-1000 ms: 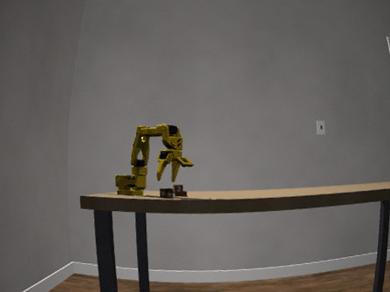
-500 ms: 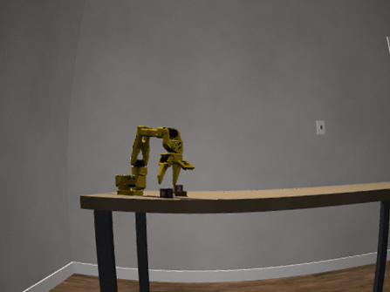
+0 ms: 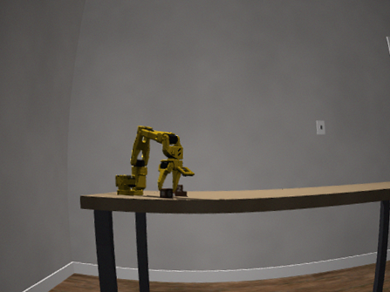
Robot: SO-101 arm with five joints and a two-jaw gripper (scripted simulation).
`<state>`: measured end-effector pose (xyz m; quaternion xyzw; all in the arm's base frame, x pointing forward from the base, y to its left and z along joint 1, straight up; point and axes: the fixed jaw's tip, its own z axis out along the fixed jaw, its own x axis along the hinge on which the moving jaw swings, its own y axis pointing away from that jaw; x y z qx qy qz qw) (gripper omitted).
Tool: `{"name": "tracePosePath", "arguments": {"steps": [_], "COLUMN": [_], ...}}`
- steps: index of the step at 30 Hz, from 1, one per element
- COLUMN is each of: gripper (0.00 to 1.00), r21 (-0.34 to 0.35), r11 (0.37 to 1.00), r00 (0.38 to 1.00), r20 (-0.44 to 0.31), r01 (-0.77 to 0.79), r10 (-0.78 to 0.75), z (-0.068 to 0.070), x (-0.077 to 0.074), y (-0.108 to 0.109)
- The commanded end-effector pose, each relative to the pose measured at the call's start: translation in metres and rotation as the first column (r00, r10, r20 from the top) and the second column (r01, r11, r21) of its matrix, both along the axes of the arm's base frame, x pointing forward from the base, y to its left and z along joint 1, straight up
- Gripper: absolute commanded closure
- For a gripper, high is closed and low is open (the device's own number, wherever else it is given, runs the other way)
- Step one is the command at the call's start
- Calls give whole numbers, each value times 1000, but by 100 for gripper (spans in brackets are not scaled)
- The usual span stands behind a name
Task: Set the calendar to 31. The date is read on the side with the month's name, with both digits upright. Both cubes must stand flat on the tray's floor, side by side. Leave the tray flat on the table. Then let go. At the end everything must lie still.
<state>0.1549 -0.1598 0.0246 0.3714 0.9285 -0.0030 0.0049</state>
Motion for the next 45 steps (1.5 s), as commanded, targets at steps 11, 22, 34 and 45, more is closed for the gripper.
{"name": "tracePosePath", "arguments": {"steps": [11, 22, 34, 45], "gripper": [65, 66, 73, 80], "r21": [-23, -23, -23, -24], "r11": [1000, 1000, 1000, 1000], "r00": [1000, 1000, 1000, 1000], "r20": [23, 22, 22, 21], "r01": [20, 20, 20, 20], "r10": [-19, -19, -19, -19], "z": [-2, -2, -2, -2], "x": [1, 1, -2, -5], "y": [-4, -5, -7, -11]}}
